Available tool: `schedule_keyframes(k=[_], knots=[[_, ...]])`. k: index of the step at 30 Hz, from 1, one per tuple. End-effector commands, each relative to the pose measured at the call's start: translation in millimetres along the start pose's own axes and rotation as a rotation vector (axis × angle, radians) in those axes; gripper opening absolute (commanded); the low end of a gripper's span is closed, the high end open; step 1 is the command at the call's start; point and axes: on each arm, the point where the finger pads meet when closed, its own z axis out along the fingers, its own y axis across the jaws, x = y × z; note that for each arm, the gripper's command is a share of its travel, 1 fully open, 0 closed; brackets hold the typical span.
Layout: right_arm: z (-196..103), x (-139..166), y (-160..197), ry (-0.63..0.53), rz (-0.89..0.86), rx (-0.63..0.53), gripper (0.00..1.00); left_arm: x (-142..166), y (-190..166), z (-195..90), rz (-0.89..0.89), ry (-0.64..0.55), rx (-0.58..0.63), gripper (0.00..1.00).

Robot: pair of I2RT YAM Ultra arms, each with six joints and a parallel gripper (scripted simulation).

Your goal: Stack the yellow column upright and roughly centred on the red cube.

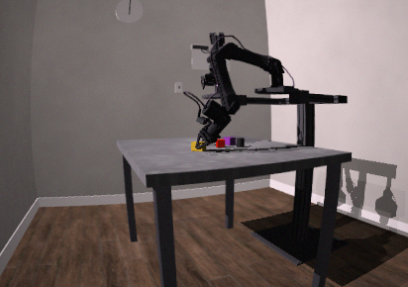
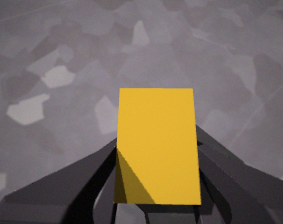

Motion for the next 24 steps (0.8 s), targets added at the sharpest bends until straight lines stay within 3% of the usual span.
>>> schedule_keyframes(k=[1,9,16,24], knots=[[0.6,-20.0,-1.9,-0.052,0.004,0.004,1.00,-15.1,1.0,-13.9,0.000,-0.007,0.001,0.35],[-1.9,-11.0,-1.7,-0.011,0.002,0.004,1.00,-45.0,6.2,-34.0,0.017,-0.040,-0.046,0.35],[-23.3,4.6,2.8,0.080,-0.009,-0.001,1.00,-61.0,-16.2,-51.9,0.010,-0.067,-0.084,0.35],[-88.3,8.8,11.1,0.115,-0.043,-0.027,1.00,-75.8,-87.2,-89.4,-0.013,-0.059,-0.072,0.35]])
